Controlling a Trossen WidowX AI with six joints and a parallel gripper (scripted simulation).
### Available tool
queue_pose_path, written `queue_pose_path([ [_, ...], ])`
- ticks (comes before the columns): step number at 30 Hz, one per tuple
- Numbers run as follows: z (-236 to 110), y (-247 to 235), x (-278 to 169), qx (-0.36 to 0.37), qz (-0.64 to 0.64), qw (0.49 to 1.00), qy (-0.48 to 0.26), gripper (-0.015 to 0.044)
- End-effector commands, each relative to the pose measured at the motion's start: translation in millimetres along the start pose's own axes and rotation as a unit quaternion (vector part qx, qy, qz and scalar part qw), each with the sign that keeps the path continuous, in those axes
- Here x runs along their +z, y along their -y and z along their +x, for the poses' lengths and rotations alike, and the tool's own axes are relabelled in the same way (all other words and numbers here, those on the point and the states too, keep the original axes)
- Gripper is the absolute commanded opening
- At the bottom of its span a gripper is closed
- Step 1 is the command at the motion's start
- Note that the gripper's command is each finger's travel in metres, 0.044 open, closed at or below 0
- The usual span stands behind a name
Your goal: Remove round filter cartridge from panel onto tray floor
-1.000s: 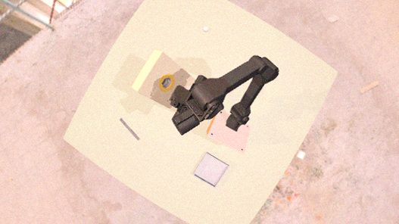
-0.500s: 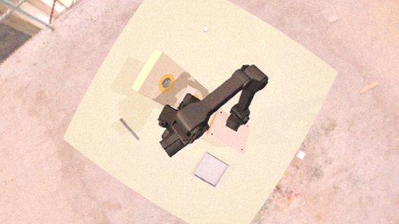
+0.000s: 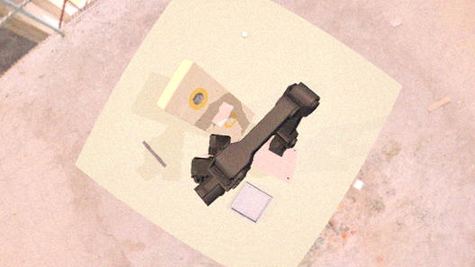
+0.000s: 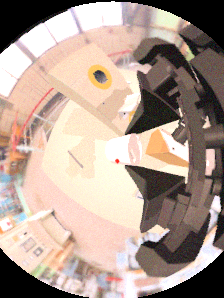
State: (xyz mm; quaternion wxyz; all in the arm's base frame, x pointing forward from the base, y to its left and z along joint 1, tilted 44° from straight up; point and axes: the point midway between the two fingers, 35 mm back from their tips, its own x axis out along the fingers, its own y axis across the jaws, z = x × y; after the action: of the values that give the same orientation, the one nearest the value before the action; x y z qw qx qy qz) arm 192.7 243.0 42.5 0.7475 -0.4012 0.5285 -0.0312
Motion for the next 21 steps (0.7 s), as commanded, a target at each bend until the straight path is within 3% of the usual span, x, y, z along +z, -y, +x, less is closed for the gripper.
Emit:
queue_pose_path([
  [1, 4, -31, -11, 0.043, -0.079, 0.996, -0.002, 0.0],
  [12, 7, -106, -40, 0.153, -0.28, 0.948, 0.023, 0.0],
  [21, 7, -112, -43, 0.161, -0.293, 0.942, 0.026, 0.0],
])
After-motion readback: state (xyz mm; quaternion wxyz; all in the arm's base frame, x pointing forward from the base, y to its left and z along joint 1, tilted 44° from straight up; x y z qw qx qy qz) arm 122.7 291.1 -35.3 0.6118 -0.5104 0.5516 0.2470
